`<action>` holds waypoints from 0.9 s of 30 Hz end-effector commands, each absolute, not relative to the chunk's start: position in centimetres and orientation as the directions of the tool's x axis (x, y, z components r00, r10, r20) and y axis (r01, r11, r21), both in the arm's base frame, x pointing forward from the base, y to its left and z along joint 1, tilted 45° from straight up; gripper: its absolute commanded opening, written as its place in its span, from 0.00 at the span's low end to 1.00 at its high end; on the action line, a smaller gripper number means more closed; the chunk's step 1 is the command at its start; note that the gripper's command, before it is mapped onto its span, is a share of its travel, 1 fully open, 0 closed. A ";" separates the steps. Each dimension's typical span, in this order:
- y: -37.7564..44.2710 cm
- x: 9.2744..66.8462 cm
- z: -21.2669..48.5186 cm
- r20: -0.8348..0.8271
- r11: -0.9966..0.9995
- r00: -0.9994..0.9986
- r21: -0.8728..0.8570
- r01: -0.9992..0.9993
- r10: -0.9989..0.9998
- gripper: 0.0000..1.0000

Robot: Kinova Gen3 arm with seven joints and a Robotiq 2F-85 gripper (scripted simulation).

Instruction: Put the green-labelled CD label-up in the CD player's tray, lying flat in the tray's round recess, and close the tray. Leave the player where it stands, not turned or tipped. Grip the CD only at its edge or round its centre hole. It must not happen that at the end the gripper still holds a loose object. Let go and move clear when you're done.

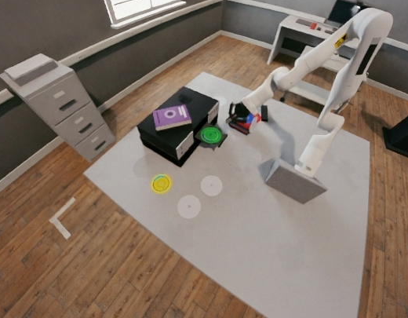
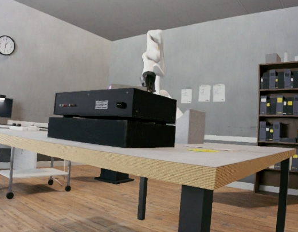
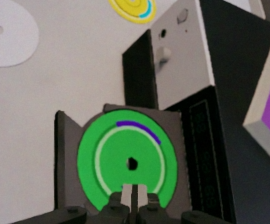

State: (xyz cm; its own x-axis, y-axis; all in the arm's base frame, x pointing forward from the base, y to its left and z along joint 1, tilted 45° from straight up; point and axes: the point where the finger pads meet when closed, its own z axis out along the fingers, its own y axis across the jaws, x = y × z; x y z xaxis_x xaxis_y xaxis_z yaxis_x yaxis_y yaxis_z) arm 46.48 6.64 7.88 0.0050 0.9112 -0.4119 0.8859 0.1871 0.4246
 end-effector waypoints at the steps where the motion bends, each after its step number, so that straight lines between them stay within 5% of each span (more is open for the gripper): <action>1: 7.1 45.8 7.2 -0.406 0.149 0.058 0.459 0.876 0.912 0.10; 27: 7.4 44.1 5.4 -0.129 -0.307 0.544 0.708 0.636 0.829 0.10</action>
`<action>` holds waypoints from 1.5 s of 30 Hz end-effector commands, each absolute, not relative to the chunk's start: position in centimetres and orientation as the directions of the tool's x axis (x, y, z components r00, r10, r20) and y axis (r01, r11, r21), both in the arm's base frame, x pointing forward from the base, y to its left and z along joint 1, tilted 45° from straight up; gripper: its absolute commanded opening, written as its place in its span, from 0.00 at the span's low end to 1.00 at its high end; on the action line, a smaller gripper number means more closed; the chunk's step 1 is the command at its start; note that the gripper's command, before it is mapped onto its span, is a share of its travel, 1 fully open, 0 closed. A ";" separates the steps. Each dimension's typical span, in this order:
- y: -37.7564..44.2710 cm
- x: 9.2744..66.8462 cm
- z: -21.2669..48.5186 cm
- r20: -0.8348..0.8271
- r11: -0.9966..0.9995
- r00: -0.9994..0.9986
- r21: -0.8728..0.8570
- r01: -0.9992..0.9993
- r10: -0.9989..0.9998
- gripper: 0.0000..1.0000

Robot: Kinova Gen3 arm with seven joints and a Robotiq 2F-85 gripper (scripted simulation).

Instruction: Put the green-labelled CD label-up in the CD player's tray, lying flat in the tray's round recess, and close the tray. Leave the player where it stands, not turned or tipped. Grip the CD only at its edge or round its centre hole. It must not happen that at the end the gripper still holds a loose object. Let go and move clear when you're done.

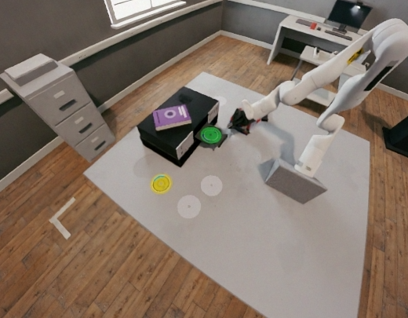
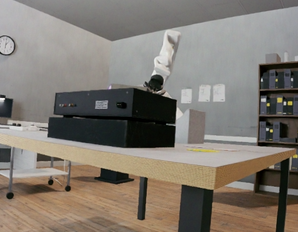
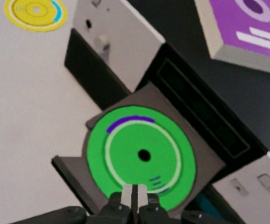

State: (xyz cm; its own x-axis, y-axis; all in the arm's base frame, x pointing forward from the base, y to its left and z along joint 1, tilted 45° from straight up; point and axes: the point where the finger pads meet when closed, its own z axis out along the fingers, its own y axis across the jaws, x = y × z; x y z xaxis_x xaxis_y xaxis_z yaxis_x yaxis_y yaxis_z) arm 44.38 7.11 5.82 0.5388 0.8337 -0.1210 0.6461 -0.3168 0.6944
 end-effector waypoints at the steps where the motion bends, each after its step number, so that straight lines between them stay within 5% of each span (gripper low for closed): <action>1: 7.4 44.1 5.4 -0.129 -0.307 0.544 0.708 0.636 0.829 0.10; 45: 7.9 42.0 3.1 0.323 -0.675 0.850 0.736 0.050 0.416 0.10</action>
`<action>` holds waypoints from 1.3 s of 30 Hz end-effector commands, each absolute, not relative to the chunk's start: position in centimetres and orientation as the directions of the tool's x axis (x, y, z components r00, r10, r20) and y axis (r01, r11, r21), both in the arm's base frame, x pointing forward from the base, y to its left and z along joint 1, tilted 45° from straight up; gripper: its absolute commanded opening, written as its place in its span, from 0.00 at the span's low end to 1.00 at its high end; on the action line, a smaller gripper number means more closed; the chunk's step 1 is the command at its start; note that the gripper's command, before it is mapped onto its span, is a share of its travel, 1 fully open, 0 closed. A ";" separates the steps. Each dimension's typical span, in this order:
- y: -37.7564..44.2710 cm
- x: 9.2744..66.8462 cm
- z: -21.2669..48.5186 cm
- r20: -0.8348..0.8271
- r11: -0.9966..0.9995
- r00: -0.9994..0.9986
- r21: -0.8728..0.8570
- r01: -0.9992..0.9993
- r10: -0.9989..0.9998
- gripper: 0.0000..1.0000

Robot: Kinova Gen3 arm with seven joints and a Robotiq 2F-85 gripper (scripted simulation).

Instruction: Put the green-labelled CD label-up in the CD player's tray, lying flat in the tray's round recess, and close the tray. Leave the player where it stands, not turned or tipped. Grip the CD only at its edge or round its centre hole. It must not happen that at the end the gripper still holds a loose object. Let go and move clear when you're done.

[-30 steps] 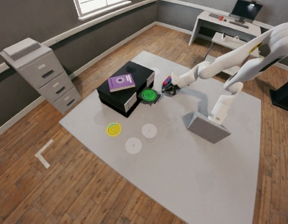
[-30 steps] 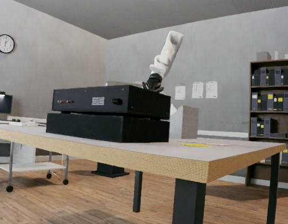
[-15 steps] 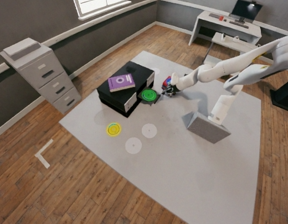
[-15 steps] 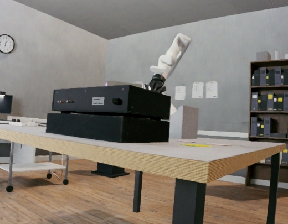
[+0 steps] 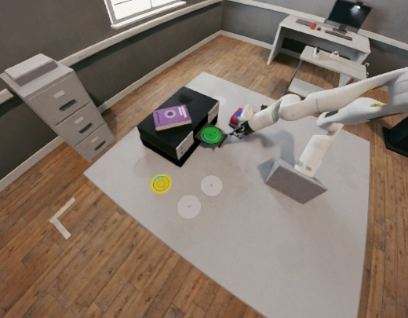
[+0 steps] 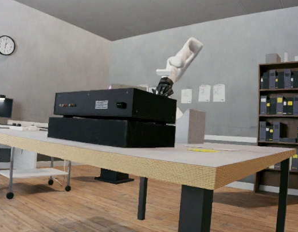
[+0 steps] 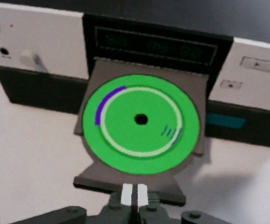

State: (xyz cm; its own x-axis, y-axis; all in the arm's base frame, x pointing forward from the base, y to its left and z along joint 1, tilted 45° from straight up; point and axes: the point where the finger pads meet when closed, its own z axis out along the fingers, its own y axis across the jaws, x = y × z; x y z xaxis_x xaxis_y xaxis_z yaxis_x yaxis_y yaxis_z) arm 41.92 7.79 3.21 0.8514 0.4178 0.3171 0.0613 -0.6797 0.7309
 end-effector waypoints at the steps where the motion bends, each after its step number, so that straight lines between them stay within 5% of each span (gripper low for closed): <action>1: 7.9 41.9 3.1 0.329 -0.677 0.851 0.735 0.041 0.409 0.10; 39: 8.0 41.6 2.7 0.401 -0.704 0.858 0.707 -0.068 0.320 0.10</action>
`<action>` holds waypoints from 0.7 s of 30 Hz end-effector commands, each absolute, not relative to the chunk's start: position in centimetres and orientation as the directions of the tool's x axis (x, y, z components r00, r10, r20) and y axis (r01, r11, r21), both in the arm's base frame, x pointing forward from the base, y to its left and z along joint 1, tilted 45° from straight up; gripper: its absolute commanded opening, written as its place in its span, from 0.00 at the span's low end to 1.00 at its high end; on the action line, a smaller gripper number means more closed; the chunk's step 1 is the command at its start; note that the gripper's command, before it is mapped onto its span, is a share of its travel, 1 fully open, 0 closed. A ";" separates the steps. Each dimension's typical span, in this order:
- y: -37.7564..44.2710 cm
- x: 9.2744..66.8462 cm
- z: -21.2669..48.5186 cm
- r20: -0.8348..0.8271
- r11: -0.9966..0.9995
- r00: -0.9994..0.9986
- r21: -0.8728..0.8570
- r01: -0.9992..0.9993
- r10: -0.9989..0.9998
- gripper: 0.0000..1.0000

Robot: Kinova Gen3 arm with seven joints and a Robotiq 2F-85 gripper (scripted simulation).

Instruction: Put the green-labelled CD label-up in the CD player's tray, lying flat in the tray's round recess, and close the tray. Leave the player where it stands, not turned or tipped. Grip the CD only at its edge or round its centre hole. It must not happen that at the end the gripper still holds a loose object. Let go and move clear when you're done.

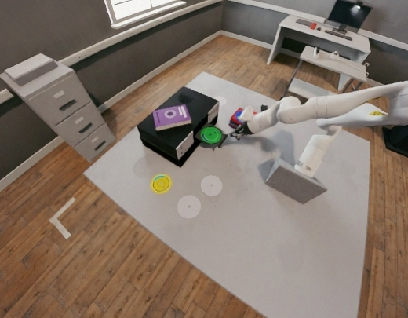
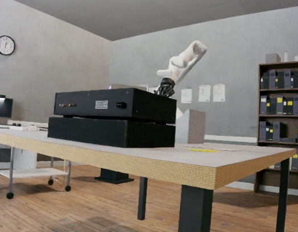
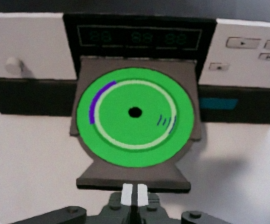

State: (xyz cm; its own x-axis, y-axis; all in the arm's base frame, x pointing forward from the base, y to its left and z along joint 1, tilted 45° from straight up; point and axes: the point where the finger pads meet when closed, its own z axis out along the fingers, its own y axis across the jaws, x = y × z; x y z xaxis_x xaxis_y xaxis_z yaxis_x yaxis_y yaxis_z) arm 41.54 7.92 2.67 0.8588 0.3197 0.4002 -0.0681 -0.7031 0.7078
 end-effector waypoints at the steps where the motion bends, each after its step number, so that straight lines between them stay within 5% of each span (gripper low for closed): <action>1: 8.0 41.6 2.7 0.401 -0.704 0.858 0.707 -0.068 0.320 0.10; 21: 6.2 41.4 0.9 0.401 -0.704 0.858 0.707 -0.068 0.320 0.10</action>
